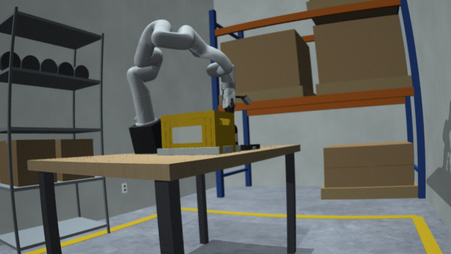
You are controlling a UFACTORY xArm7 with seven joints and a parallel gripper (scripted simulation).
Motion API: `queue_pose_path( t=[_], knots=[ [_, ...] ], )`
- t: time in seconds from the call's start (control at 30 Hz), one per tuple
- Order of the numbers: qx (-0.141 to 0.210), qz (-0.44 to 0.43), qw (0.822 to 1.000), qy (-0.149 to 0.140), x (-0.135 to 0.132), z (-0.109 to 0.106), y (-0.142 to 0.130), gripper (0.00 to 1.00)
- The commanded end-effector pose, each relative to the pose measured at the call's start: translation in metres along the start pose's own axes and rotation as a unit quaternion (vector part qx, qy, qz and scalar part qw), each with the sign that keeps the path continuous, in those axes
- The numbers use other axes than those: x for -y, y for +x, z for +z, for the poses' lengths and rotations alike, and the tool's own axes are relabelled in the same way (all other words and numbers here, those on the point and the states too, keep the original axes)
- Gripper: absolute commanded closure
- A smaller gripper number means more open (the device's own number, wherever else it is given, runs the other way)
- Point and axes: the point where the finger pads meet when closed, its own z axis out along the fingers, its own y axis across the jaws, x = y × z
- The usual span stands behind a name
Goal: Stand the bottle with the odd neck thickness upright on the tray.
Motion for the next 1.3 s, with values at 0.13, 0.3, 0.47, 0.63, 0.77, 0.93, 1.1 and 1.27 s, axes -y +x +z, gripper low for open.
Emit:
queue_pose_path(
  t=[0.13, 0.3, 0.47, 0.63, 0.77, 0.93, 1.1, 1.27],
  knots=[
    [-0.002, 0.0, 1.0, 0.0, 0.0, 0.002, 0.002, 1.0],
    [-0.002, 0.0, 1.0, 0.0, 0.0, 0.004, 0.002, 1.0],
    [-0.002, 0.0, 1.0, 0.0, 0.0, 0.006, 0.002, 1.0],
    [-0.002, 0.0, 1.0, 0.0, 0.0, 0.008, 0.002, 1.0],
    [-0.002, 0.0, 1.0, 0.0, 0.0, 0.01, 0.002, 1.0],
    [-0.002, 0.0, 1.0, 0.0, 0.0, 0.011, 0.002, 1.0],
    [-0.002, 0.0, 1.0, 0.0, 0.0, 0.012, 0.002, 1.0],
    [-0.002, 0.0, 1.0, 0.0, 0.0, 0.013, 0.002, 1.0]
  ],
)
